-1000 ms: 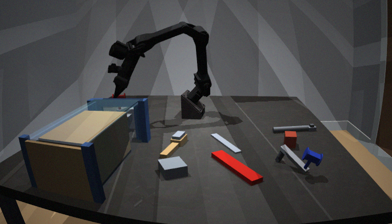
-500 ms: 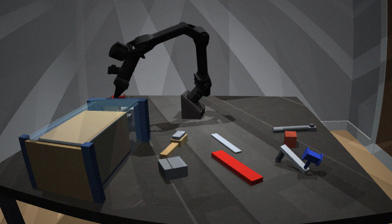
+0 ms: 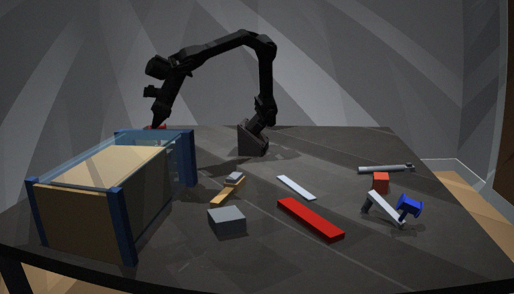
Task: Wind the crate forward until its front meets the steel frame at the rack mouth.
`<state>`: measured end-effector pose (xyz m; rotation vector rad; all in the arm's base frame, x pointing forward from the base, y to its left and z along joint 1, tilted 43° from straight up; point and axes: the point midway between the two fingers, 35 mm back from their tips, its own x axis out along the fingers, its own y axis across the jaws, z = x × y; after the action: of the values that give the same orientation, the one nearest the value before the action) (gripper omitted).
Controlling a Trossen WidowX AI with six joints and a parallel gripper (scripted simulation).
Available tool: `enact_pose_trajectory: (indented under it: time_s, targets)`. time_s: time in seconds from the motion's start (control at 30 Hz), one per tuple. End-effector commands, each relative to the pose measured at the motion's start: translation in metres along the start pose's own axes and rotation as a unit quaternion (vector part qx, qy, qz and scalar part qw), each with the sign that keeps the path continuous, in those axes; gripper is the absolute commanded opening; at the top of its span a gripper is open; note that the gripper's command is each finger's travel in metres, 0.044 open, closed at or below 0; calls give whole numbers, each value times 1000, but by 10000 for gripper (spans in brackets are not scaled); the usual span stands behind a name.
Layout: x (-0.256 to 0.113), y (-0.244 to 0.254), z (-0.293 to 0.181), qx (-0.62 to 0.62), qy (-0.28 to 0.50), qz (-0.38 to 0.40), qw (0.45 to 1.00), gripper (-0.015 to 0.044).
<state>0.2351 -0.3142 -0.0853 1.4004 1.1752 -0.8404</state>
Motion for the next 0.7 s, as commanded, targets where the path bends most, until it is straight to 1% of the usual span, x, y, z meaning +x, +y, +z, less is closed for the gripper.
enact_pose_trajectory:
  time_s: [0.0, 0.67]
  targets:
    - [8, 2, -18, 3, 24, -3, 1000, 0]
    - [-2, 7, -37, 3, 25, -3, 1000, 0]
